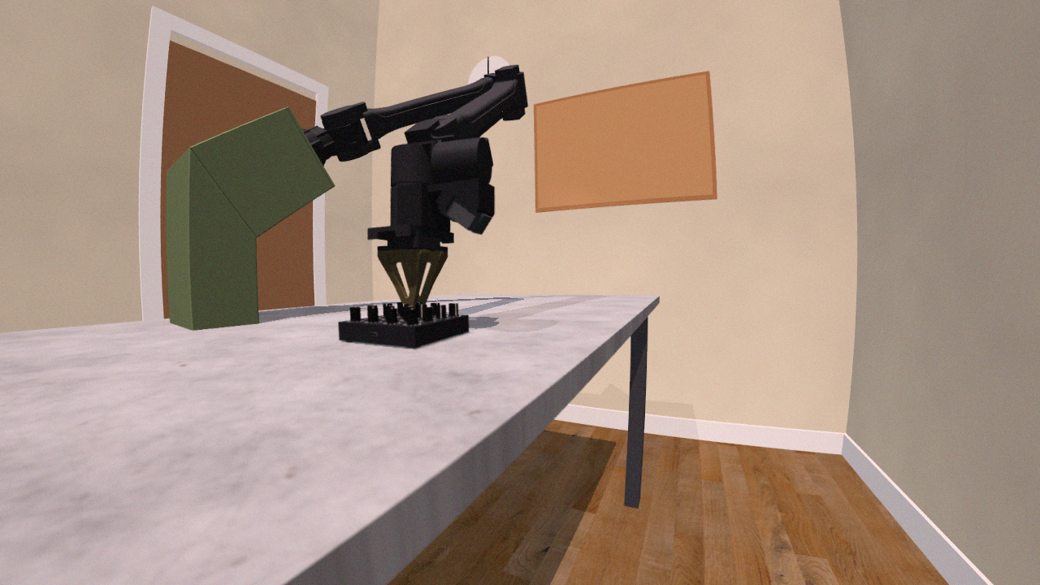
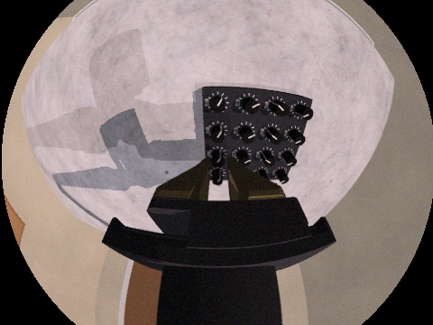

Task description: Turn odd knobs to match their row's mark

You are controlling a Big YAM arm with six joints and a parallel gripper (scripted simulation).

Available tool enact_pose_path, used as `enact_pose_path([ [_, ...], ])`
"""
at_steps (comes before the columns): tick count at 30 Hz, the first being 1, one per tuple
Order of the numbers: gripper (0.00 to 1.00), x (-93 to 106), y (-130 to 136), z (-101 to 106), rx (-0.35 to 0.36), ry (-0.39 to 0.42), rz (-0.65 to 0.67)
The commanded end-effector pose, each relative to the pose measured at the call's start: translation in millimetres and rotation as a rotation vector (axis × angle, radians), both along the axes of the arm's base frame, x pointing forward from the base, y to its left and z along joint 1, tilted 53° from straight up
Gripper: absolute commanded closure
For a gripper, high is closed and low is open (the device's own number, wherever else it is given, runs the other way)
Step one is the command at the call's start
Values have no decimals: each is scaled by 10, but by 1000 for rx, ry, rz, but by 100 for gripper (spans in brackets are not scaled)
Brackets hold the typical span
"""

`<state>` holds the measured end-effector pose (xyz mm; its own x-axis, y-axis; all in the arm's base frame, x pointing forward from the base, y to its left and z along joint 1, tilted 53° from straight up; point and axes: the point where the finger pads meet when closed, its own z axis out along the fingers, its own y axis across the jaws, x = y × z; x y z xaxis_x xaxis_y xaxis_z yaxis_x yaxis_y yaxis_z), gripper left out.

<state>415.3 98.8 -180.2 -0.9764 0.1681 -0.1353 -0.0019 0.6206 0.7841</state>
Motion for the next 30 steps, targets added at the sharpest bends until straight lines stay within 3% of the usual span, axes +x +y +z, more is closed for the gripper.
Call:
enact_pose_path([
  [1, 80, 34, 1, -2, 2, -4, -9],
  [14, 80, 36, -12, 6, 2, -3, -12],
  [30, 80, 17, -360, 266, -2, -21, -25],
])
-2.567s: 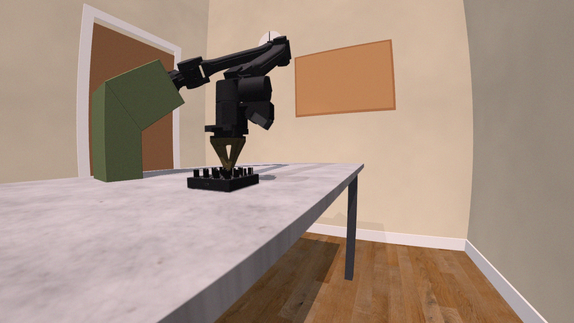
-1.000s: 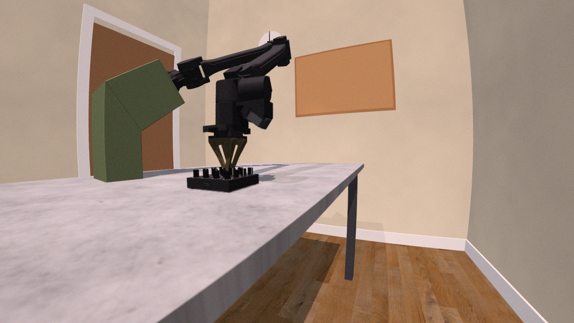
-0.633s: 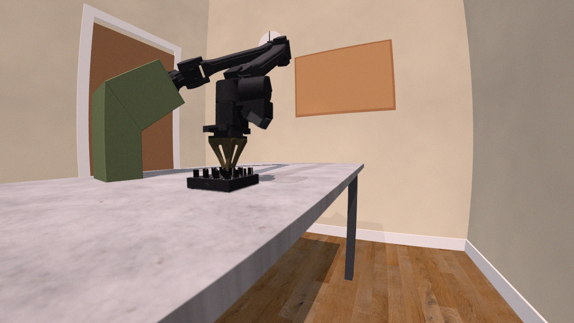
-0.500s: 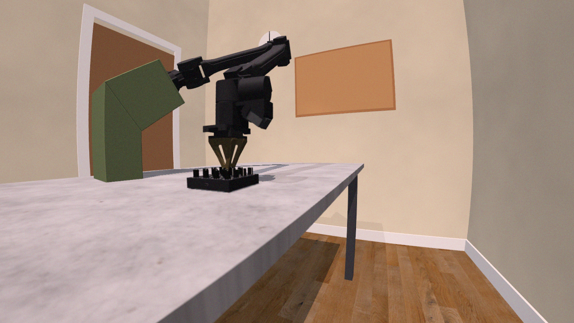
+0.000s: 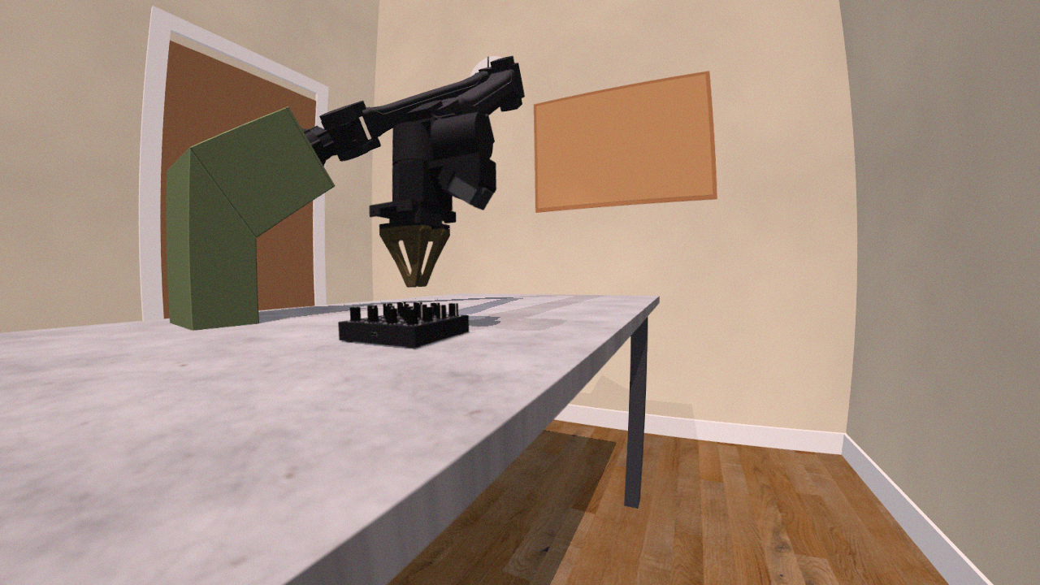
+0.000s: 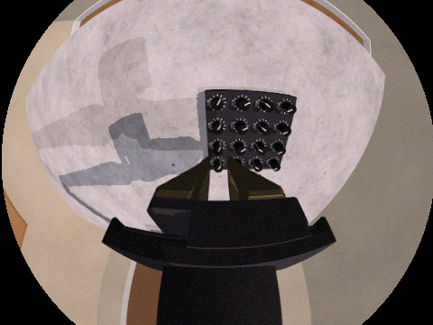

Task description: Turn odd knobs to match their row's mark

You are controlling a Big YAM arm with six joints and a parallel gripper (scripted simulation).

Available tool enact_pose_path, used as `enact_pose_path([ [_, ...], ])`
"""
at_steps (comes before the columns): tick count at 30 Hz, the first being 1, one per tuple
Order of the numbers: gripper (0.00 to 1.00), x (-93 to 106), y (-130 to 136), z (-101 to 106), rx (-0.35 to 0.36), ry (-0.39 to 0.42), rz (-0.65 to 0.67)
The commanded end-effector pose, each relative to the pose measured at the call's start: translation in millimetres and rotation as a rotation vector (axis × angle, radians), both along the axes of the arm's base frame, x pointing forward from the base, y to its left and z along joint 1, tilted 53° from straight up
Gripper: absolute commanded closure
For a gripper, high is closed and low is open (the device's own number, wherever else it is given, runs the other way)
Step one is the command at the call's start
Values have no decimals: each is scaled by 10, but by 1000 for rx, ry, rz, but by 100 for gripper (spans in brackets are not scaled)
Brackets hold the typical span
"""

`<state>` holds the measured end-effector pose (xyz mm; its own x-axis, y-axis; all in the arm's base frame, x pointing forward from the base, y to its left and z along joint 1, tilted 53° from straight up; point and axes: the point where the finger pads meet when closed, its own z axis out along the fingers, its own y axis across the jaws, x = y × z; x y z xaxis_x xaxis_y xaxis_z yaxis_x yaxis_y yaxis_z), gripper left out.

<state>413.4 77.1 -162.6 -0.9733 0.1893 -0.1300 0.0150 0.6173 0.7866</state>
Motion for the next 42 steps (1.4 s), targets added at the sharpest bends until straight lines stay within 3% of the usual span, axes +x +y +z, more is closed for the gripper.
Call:
enact_pose_path([
  [1, 80, 24, -158, 100, -6, -24, -4],
  [8, 80, -84, -94, 50, -3, 1, 18],
  [42, 80, -65, -98, 52, -3, -3, 18],
])
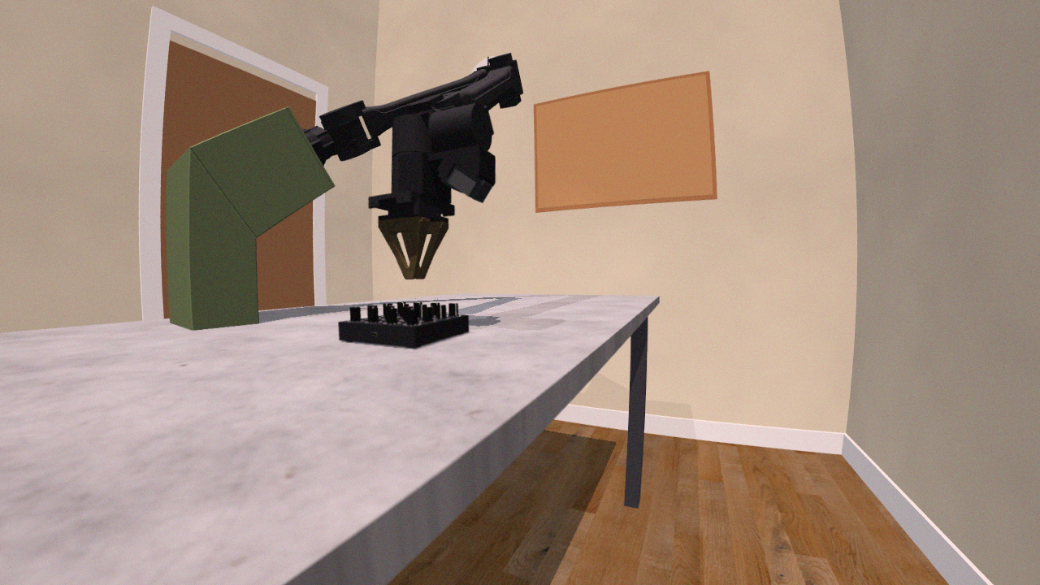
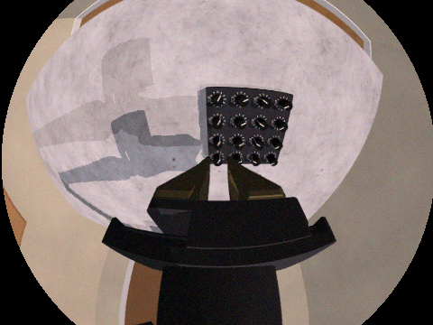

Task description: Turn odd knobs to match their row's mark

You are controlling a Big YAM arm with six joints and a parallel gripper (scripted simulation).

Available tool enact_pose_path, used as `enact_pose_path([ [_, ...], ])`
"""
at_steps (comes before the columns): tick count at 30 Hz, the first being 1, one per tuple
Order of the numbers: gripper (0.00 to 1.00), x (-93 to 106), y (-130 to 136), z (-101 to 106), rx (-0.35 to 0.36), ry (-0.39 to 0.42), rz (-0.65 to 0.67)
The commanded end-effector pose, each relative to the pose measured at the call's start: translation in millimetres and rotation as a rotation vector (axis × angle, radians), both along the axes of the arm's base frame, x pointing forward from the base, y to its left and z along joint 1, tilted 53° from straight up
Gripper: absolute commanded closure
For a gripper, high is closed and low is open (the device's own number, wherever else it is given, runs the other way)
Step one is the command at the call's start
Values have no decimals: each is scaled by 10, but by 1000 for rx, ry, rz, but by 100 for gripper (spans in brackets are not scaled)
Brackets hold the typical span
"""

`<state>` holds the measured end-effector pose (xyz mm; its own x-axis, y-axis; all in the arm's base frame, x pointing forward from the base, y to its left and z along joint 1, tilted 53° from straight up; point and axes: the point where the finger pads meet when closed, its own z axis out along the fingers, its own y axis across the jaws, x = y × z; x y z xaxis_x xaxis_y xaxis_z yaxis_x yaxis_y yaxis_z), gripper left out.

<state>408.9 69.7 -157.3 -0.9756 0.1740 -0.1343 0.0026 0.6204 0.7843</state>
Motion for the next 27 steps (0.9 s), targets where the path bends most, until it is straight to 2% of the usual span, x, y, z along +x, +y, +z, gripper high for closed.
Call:
enact_pose_path([
  [1, 80, -21, -24, -1, 0, 1, 3],
  [11, 80, -21, -24, -1, 0, 1, 3],
  [12, 0, -19, -27, 1, 0, 0, 3],
  [15, 0, 41, -145, 93, -3, -19, -19],
  [23, 0, 5, -337, 248, -3, -24, -19],
  [27, 0, 4, -577, 432, -9, -37, -20],
])
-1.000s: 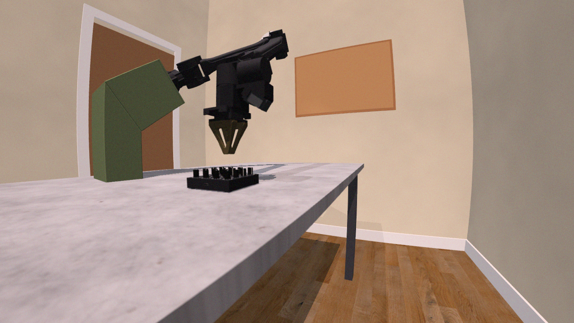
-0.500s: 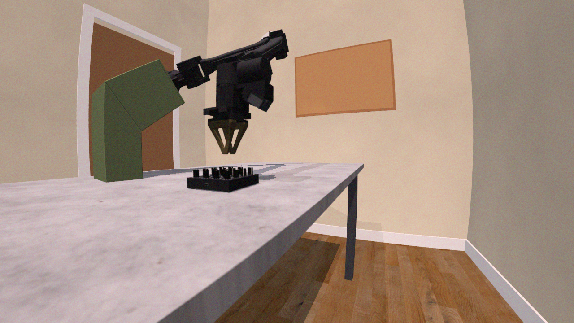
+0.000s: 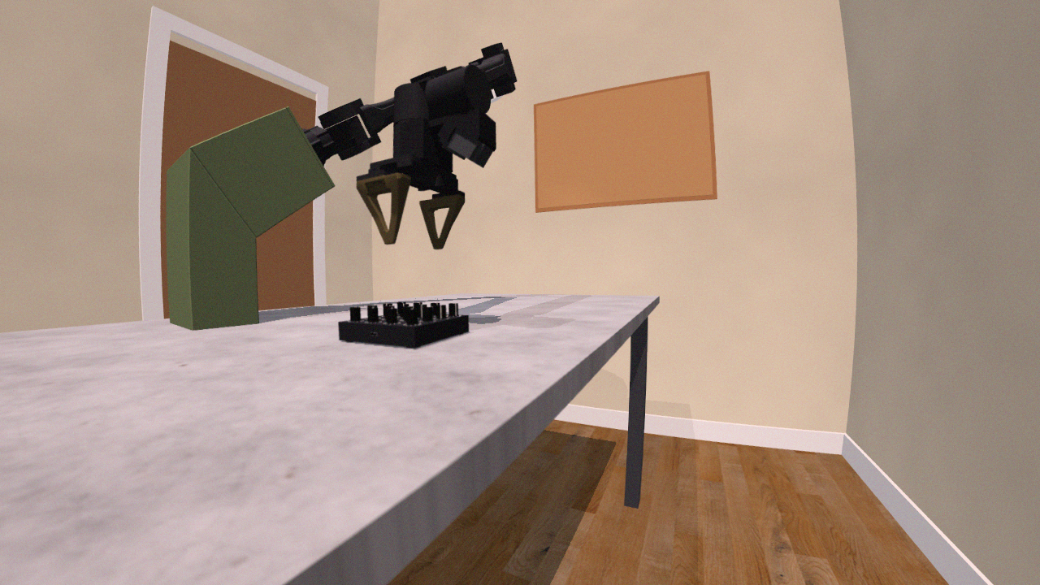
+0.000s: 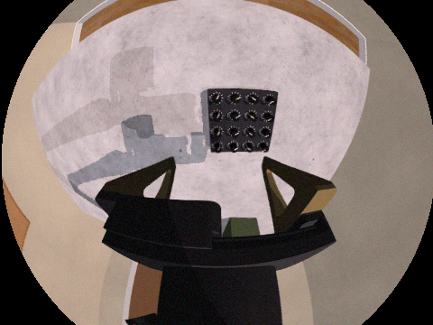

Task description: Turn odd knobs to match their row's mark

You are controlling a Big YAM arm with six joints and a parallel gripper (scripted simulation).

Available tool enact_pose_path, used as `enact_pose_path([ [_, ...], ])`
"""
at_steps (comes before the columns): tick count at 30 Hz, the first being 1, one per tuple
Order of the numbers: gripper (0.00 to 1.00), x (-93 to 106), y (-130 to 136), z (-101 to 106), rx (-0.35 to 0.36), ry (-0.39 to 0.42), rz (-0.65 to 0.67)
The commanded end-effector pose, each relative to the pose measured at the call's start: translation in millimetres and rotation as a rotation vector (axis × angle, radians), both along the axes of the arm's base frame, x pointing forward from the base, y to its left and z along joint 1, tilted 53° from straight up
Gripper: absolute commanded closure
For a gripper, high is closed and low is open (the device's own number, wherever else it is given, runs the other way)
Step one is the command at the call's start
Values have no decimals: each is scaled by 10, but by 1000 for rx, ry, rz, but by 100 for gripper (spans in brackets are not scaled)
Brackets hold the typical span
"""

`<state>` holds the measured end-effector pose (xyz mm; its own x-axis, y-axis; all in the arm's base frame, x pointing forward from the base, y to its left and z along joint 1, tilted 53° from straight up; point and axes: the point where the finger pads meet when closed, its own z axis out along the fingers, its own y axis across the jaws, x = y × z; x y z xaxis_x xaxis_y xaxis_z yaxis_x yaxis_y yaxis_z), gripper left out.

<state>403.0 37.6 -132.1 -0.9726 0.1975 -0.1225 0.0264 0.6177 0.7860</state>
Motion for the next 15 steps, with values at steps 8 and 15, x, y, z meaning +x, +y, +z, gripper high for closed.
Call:
enact_pose_path([
  [8, 0, -40, -693, 510, -23, -53, 5],
  [15, 0, -114, -625, 492, -10, -27, 43],
])
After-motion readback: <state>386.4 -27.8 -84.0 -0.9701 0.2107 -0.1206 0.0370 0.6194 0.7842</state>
